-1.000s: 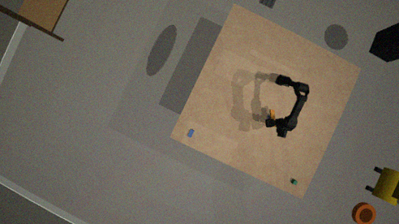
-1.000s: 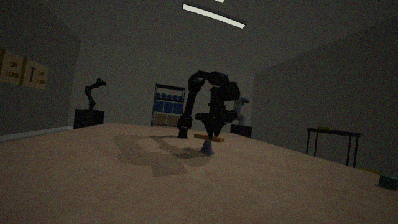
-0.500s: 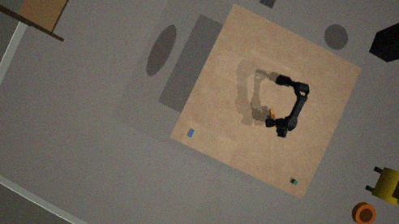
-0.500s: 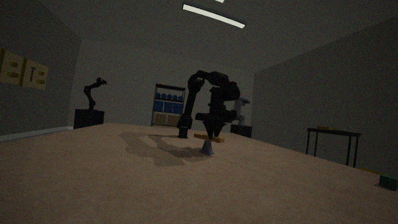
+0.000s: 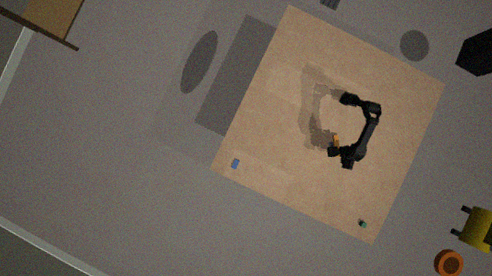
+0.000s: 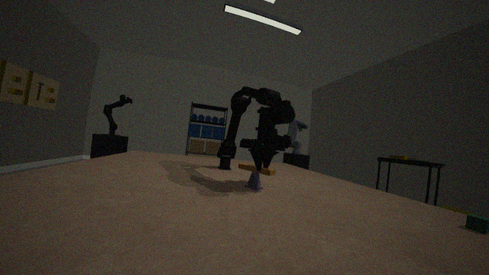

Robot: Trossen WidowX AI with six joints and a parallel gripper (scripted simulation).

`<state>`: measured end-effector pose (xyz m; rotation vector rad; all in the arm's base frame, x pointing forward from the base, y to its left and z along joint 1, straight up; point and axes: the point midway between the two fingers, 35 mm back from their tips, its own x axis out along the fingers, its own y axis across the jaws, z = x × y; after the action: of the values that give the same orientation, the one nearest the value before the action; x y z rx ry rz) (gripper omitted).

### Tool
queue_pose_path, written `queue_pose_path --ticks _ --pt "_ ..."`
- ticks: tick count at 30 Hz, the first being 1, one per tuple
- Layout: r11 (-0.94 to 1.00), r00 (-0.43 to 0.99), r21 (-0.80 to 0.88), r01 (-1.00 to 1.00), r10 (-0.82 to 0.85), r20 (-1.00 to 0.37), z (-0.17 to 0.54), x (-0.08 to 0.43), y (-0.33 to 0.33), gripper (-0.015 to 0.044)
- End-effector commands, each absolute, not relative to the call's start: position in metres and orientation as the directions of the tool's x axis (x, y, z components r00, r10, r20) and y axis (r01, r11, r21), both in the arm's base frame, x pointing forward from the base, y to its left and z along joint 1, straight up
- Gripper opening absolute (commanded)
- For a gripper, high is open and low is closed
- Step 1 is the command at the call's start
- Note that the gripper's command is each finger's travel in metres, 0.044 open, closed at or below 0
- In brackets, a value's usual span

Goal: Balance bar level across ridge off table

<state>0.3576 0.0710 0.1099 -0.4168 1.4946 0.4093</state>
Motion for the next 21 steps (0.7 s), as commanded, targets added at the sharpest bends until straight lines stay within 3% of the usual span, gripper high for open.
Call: queue_pose_path --ticks 1,21 --pt "0.862 0.032 -0.011 -0.507 0.006 -0.999 0.1074 0.3574 0.0714 0.0" --pt "0.863 0.036 -0.014 -0.505 0.005 -0.999 0.1101 0.3577 0.0711 0.0"
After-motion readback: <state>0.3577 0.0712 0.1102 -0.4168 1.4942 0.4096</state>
